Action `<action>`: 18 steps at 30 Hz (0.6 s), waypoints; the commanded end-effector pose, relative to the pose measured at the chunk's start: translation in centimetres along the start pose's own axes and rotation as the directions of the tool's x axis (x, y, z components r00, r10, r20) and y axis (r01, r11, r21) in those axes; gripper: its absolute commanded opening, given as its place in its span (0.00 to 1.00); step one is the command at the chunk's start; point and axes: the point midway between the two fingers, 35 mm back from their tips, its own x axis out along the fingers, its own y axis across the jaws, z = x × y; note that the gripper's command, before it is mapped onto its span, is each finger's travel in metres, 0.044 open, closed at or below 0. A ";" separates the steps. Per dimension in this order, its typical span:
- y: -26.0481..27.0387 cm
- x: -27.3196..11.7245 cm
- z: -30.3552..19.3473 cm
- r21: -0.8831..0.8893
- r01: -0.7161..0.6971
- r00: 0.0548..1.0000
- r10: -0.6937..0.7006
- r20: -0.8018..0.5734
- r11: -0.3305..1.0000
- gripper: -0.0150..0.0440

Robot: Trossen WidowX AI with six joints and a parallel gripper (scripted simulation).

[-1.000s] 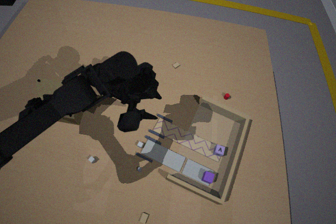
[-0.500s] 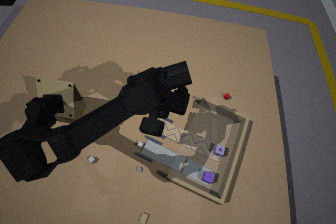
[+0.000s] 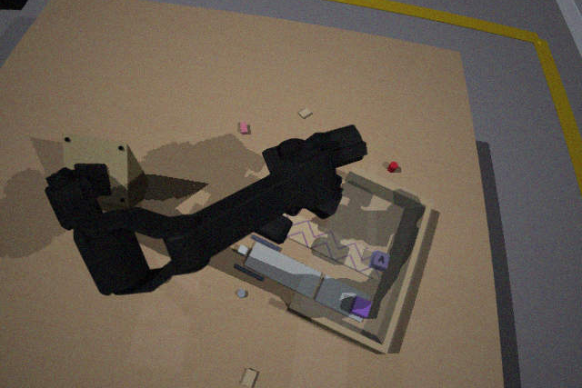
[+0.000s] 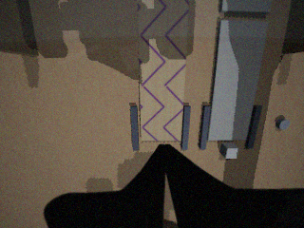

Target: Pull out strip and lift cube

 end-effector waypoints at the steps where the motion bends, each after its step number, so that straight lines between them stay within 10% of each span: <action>1: 0.1 0.5 0.0 0.005 0.003 1.000 -0.003 -0.012 1.000 0.25; 18: 0.0 3.3 0.0 0.005 0.002 1.000 -0.002 -0.011 1.000 0.25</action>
